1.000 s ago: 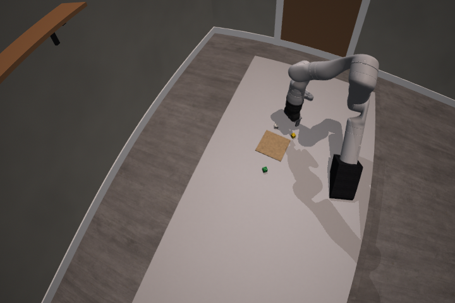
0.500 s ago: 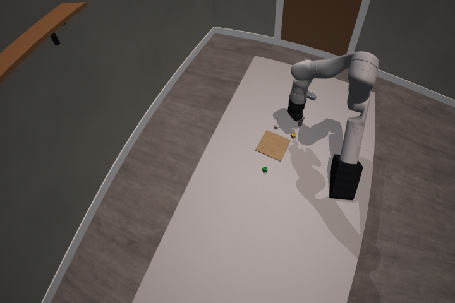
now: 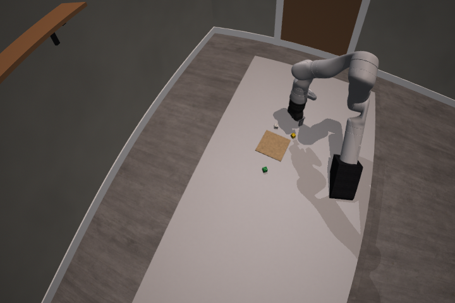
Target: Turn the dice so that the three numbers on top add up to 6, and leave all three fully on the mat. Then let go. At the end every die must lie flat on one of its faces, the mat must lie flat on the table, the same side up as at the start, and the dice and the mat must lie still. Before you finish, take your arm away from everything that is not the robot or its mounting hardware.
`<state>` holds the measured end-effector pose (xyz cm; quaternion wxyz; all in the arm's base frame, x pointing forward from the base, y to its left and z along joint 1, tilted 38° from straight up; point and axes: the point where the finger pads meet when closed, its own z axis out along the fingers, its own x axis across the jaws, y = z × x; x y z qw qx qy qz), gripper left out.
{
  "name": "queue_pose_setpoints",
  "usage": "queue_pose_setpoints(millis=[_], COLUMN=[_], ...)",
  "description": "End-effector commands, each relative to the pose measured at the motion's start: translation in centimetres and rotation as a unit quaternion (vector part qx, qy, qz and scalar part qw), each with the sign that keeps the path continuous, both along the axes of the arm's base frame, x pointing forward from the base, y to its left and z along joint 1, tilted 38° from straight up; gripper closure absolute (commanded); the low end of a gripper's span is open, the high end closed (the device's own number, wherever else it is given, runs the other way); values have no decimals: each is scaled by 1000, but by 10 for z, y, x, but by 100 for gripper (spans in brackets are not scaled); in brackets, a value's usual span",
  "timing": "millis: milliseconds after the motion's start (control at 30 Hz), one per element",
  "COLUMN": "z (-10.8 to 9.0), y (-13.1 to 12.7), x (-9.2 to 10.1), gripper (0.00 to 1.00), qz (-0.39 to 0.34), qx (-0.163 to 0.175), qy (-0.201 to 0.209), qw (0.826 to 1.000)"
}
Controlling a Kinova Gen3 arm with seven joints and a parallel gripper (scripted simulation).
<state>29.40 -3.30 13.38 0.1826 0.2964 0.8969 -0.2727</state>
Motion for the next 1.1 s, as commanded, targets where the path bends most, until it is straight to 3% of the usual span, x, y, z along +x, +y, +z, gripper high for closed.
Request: queue_pose_setpoints(millis=[0,133,333,467,500,1067], z=[0,-6,-39,-41,-41,-41], y=[0,-3,-29,-31,-31,-31], x=[0,2,9,9,9,9], gripper=[0,0,0,0,30,30], qz=[0,1,0,0,0,0], qx=[0,1,1,0,0,0], qy=[0,0,0,0,0,0], qw=[1000,1000,1000,1000,1000,1000])
